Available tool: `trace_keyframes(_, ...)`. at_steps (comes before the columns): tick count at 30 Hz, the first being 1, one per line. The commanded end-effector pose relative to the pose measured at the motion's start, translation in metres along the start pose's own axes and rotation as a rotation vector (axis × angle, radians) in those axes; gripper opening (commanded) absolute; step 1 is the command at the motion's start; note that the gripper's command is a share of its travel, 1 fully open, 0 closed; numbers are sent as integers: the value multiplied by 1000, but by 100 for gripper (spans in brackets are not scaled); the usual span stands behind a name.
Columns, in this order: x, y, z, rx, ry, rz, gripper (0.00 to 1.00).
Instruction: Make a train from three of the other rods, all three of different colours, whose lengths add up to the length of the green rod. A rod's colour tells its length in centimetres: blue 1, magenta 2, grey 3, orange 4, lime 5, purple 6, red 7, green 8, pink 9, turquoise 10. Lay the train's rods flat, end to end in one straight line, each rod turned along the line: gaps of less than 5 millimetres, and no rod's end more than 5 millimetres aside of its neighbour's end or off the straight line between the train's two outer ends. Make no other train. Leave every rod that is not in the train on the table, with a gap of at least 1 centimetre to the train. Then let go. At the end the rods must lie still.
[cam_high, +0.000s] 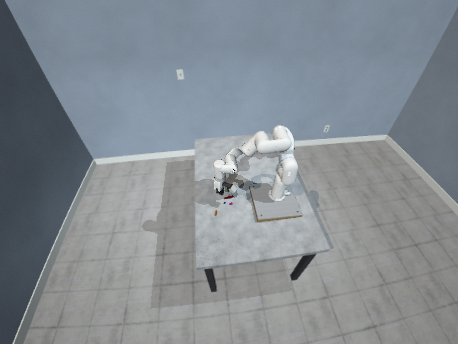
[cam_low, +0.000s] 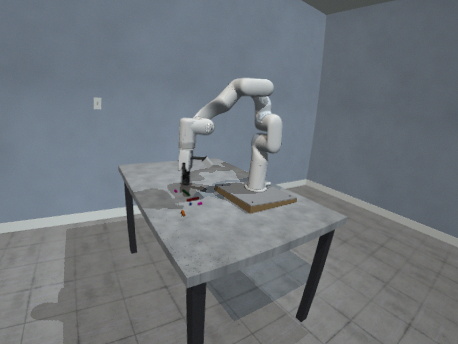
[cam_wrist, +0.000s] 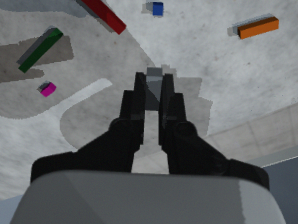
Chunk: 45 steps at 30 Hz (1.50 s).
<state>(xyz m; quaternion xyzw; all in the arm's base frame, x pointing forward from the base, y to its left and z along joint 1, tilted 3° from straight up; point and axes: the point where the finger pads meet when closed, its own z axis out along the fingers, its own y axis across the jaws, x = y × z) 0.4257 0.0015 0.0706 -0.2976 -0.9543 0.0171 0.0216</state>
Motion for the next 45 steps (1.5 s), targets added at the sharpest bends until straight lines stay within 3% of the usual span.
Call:
trace_keyframes(1,-1,1,0,-2,-3,0,4)
trace_keyframes(27,-1,1,81,-2,-3,0,4)
trace_keyframes(45,-1,1,86,-2,-3,0,4)
